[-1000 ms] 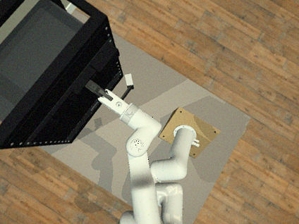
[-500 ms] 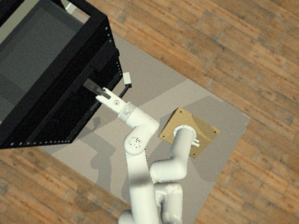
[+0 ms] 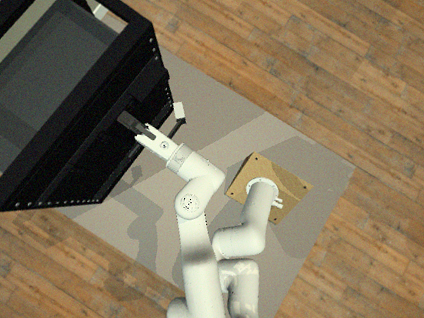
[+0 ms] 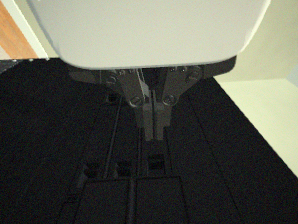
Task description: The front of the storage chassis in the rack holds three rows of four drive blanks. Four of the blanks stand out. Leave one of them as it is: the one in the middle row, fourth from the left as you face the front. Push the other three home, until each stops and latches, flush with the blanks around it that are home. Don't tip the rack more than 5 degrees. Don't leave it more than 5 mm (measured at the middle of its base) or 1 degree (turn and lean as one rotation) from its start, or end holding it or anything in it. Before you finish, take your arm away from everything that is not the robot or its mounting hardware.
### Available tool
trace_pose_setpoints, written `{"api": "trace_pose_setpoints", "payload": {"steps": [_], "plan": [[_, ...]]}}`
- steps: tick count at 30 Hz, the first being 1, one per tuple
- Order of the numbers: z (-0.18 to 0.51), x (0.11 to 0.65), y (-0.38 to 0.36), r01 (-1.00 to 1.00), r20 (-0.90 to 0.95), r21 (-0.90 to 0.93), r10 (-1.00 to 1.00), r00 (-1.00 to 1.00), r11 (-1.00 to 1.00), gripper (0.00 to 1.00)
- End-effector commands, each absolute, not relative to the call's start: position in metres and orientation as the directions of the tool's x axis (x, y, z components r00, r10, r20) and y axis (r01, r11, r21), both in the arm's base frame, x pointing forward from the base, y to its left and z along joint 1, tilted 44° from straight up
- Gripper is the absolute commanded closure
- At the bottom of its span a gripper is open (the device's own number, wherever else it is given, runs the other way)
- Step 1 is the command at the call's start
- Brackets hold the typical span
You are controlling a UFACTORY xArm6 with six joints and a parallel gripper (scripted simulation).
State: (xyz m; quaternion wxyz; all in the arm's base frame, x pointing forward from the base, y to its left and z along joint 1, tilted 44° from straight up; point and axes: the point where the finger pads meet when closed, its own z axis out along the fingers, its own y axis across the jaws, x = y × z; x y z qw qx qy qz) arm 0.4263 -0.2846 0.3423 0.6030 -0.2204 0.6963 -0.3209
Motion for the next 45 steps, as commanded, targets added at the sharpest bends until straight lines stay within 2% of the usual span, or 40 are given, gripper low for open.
{"api": "trace_pose_setpoints", "payload": {"steps": [1,45], "plan": [[0.3437,0.4272,-0.2855,0.082,-0.697,-0.714,-0.695,-0.175,0.696,1.00],[0.3433,0.4337,-0.2867,0.082,-0.697,-0.714,-0.695,-0.175,0.696,1.00]]}}
